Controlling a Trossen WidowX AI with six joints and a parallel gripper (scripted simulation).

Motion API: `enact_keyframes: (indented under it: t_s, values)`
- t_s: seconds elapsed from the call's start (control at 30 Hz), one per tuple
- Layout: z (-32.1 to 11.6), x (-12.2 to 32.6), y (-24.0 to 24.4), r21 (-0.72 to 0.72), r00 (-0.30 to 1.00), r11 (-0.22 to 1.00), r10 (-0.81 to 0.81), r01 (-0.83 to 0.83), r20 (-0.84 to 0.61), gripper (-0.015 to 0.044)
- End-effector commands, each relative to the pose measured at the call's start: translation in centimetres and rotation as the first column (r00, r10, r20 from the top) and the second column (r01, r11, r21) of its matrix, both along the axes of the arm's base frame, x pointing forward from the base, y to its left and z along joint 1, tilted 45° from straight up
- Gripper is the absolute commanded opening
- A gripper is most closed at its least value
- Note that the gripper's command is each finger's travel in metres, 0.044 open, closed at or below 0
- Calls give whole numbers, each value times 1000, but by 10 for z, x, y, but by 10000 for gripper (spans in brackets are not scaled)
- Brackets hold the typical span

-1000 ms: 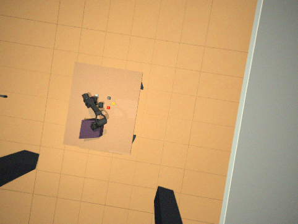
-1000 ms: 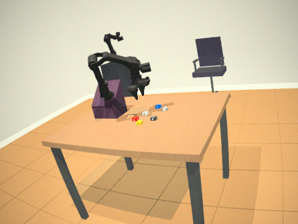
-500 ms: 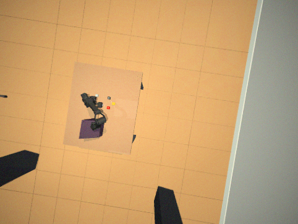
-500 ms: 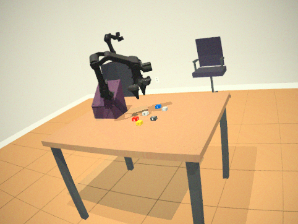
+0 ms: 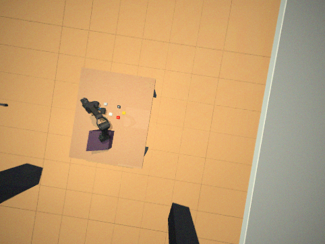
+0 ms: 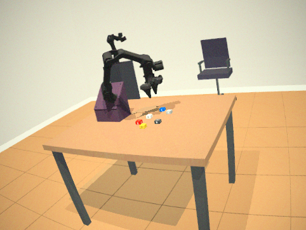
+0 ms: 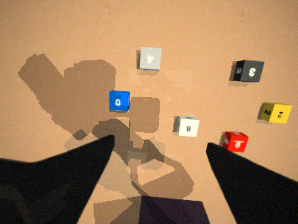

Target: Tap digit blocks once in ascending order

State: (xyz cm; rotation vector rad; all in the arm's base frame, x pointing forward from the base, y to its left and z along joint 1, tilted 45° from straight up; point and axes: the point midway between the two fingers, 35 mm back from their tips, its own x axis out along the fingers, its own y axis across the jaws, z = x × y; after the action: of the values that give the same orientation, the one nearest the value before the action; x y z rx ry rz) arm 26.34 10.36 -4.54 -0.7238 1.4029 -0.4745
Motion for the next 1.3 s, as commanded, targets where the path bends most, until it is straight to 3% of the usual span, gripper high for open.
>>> enact_keyframes:
  t_s: [0.0,0.8,1.07,1.27]
  values:
    - [-32,3,34,5,1000,1000,-8,8,-2,400]
    - [-44,2,45,6,1000,1000,-15,15,-3,400]
    - [-14,87,29,3,1000,1000,-15,15,1,400]
    - [-13,89,28,3,1000,1000,-15,15,1,400]
